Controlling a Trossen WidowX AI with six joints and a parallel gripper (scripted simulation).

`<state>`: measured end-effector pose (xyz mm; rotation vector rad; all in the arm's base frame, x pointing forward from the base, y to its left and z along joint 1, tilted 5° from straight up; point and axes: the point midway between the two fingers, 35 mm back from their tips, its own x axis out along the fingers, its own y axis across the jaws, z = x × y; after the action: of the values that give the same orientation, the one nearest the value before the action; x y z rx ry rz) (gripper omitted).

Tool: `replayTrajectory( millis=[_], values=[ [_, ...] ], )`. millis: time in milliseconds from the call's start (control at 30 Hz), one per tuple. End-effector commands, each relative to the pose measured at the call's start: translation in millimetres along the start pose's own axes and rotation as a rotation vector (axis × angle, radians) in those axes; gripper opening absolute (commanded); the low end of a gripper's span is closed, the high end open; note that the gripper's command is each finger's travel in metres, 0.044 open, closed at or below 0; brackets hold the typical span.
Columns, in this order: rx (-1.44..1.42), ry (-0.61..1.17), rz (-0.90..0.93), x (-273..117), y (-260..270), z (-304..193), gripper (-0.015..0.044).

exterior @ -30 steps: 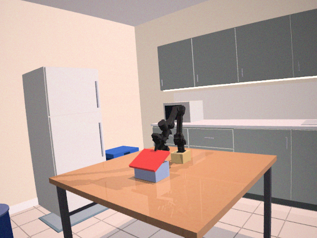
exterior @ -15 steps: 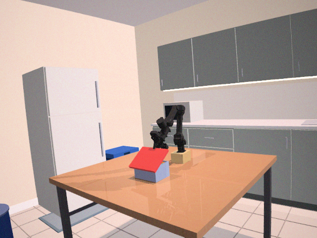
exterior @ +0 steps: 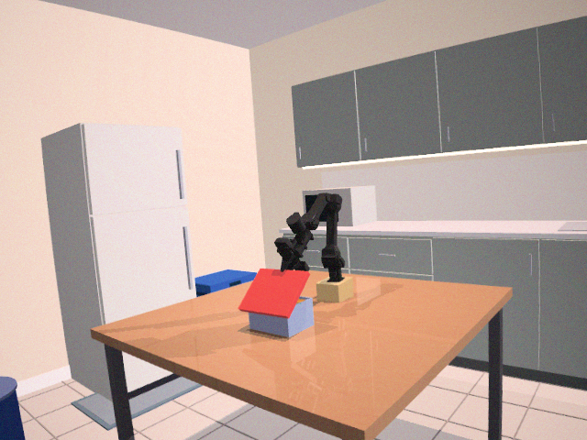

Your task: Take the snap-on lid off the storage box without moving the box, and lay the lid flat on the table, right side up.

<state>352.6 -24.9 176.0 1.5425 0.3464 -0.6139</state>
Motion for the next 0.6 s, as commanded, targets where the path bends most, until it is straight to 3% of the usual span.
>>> replayTrajectory(
  millis=[0,567],
  values=[
    [-0.001,0.006,0.018,-3,13,-1,0.0000],
    [-0.001,0.006,0.019,-18,30,-1,0.0000]
  ],
)
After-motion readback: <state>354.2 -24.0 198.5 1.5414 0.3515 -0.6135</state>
